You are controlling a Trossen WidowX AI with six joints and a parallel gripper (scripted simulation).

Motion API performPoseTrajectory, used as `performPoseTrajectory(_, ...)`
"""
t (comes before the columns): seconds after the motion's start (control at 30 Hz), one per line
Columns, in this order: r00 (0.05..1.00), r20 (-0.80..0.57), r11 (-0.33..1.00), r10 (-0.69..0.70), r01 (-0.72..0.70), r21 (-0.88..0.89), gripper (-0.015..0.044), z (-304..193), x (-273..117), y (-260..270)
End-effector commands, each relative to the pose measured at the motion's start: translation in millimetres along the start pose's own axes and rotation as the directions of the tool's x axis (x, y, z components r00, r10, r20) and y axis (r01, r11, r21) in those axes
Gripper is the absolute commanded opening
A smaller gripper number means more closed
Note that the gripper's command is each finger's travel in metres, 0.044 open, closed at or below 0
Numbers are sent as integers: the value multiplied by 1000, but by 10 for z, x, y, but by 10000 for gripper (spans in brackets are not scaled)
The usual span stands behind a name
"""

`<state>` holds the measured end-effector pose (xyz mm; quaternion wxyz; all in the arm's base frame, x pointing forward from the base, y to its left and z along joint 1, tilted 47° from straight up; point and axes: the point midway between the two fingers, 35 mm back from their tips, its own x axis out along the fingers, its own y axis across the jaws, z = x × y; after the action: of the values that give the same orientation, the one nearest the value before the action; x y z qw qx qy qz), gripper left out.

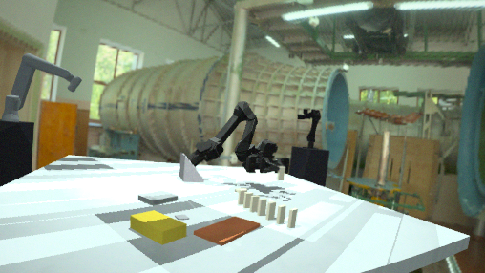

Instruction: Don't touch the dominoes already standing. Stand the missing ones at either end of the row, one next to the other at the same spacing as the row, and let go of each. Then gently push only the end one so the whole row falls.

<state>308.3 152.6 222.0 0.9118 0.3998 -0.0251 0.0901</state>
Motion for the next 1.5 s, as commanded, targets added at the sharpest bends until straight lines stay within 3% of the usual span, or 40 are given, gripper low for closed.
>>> performPoseTrajectory(0.0,1000,4,1000,0,0,8,107,10,-3,2)
performPoseTrajectory(1.0,1000,-1,1000,-1,1,2,107,-698,37,5)
performPoseTrajectory(1.4,1000,-1,1000,-1,1,2,107,-716,34,3)
performPoseTrajectory(1.47,1000,-1,1000,-1,1,2,160,-716,34,3)
